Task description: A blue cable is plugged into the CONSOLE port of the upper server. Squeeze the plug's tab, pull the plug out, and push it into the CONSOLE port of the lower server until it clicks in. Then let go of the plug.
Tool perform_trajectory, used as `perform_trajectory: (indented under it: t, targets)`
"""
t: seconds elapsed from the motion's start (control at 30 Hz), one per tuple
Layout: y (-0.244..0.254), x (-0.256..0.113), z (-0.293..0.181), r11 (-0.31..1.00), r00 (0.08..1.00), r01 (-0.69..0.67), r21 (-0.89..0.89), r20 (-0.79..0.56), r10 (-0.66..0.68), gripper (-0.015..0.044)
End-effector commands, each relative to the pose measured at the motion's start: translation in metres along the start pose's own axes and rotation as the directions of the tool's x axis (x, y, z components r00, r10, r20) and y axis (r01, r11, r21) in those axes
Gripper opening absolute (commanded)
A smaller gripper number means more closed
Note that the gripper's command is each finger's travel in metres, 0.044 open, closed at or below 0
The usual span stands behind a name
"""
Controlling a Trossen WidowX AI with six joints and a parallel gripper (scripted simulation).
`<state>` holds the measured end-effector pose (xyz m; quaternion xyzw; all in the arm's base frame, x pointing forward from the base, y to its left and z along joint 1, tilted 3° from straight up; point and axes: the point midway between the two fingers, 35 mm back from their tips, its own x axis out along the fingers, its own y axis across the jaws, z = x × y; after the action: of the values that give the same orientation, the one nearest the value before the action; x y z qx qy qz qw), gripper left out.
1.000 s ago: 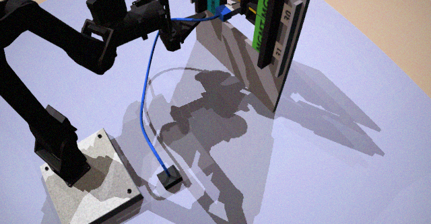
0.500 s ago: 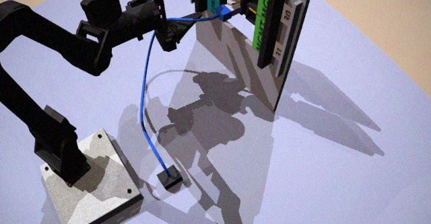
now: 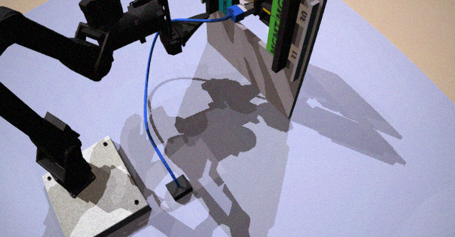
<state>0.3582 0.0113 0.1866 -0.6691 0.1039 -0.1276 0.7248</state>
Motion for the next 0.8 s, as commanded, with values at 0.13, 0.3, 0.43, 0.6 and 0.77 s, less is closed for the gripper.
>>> perform_trajectory:
  t: [0.13, 0.3, 0.43, 0.6, 0.77]
  targets:
    - [-0.001, -0.005, -0.001, 1.0, 1.0, -0.004, -0.002, -0.002, 0.004, 0.044]
    - [-0.002, -0.008, -0.001, 1.0, 1.0, -0.004, -0.002, -0.002, 0.004, 0.044]
    - [-0.004, -0.011, -0.001, 1.0, 1.0, -0.005, -0.002, -0.002, 0.005, 0.044]
    - [-0.005, -0.014, -0.002, 1.0, 1.0, -0.005, -0.002, -0.002, 0.005, 0.044]
    - [-0.006, -0.017, -0.002, 1.0, 1.0, -0.005, -0.002, -0.002, 0.005, 0.044]
